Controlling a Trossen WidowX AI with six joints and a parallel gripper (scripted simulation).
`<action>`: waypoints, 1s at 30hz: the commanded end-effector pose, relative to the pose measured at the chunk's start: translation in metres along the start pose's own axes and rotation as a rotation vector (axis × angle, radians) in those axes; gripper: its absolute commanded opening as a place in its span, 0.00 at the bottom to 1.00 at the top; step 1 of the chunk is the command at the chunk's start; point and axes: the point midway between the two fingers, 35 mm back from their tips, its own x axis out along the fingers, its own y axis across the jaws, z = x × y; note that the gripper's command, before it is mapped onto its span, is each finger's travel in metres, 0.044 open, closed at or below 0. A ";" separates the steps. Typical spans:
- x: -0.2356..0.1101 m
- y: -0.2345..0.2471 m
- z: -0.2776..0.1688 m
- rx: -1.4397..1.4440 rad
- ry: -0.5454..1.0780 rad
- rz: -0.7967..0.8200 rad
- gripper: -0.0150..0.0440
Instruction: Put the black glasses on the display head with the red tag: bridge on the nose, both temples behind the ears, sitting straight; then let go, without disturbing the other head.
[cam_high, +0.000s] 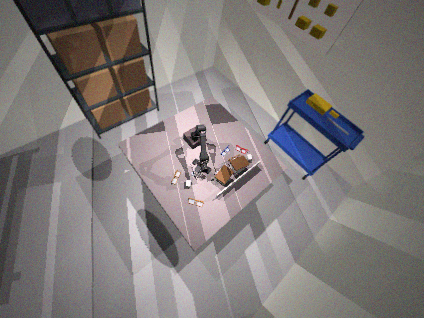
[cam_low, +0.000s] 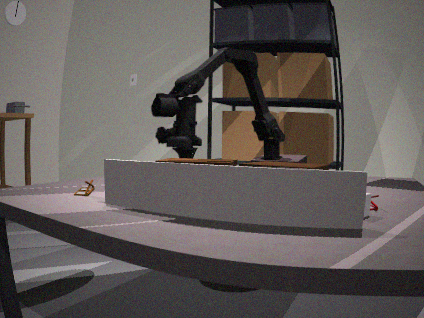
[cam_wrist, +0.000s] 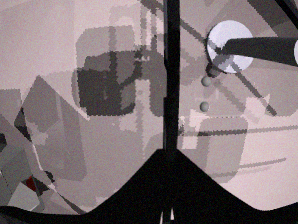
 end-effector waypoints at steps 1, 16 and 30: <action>0.001 0.002 -0.004 0.001 0.003 -0.001 0.25; 0.001 0.008 -0.012 0.001 0.004 0.000 0.25; 0.001 0.014 -0.023 0.001 0.005 0.000 0.25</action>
